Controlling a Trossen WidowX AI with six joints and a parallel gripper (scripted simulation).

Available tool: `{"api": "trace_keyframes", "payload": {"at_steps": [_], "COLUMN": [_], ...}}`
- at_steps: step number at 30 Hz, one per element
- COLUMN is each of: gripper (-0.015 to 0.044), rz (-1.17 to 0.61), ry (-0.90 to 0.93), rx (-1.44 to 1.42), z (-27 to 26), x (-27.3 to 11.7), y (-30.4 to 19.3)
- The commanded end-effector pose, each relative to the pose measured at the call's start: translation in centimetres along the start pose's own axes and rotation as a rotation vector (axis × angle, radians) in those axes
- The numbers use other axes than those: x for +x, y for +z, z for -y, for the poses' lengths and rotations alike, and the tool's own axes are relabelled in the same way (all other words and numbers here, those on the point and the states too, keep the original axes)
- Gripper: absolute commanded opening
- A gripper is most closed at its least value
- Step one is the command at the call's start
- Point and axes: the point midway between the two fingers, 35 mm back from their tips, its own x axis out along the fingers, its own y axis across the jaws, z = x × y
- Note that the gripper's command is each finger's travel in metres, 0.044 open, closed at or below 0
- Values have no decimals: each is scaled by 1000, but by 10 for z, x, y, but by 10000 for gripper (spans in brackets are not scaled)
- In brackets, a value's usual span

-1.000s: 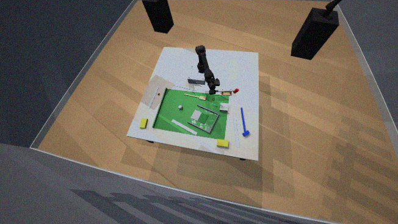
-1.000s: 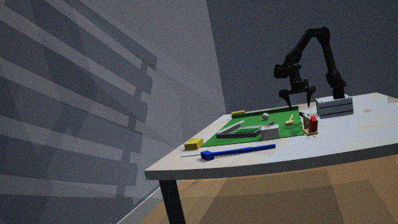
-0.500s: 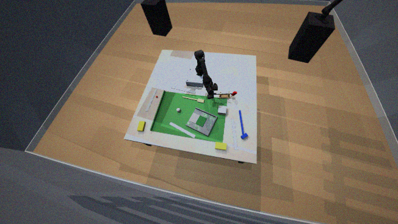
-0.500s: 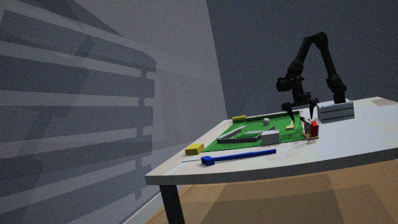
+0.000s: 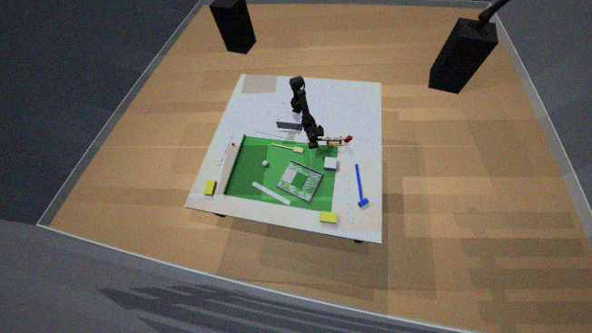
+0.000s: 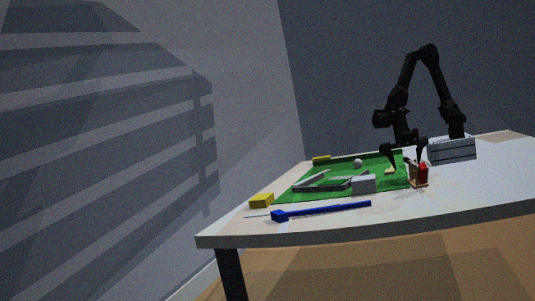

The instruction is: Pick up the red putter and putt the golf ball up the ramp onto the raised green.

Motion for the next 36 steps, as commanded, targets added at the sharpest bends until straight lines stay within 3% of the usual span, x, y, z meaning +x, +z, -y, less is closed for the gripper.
{"api": "trace_keyframes", "payload": {"at_steps": [1, 16, 25, 36], "gripper": [440, 46, 0, 0], "rz": [1, 0, 0, 0], "ry": [5, 1, 1, -1], "rx": [-3, 0, 0, 0], "z": [-2, 0, 1, 3], "x": [5, 1, -5, -84], "y": [-1, 0, 2, 23]}}
